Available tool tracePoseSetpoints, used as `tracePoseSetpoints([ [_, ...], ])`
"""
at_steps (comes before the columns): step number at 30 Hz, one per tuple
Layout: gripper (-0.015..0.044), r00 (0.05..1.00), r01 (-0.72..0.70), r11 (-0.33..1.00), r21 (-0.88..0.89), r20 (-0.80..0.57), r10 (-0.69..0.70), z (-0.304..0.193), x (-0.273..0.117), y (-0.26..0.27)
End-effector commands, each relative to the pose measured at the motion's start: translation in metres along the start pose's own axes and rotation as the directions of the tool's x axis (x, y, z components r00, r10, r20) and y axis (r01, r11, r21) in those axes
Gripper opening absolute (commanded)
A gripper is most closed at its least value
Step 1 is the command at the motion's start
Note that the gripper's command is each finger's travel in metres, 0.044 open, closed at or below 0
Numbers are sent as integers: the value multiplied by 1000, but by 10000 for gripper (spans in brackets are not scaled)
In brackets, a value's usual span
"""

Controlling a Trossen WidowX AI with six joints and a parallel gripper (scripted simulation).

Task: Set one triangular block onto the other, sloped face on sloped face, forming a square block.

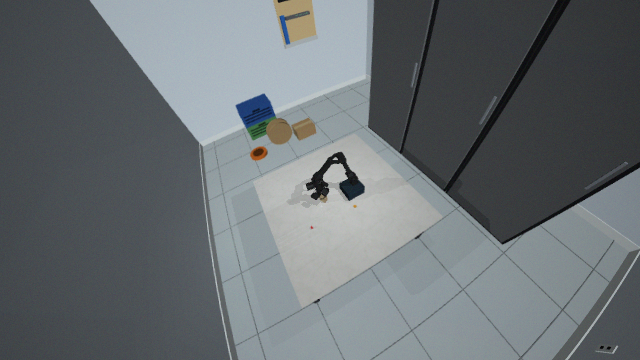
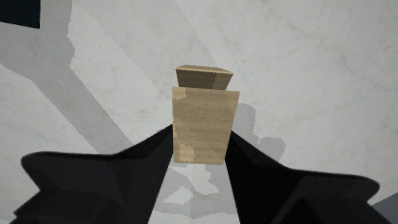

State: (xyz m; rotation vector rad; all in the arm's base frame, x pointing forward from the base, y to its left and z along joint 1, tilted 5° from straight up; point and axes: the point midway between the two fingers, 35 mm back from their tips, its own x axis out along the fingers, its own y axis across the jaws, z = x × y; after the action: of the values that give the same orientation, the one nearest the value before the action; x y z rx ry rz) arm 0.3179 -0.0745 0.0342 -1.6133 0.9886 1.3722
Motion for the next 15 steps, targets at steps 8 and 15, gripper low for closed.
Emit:
tracePoseSetpoints([
  [8, 0, 1000, 0, 1000, 3, -1, 0, 3, 7, 0],
  [15, 0, 1000, 1, 1000, 3, -1, -1, 5, 11, 1],
])
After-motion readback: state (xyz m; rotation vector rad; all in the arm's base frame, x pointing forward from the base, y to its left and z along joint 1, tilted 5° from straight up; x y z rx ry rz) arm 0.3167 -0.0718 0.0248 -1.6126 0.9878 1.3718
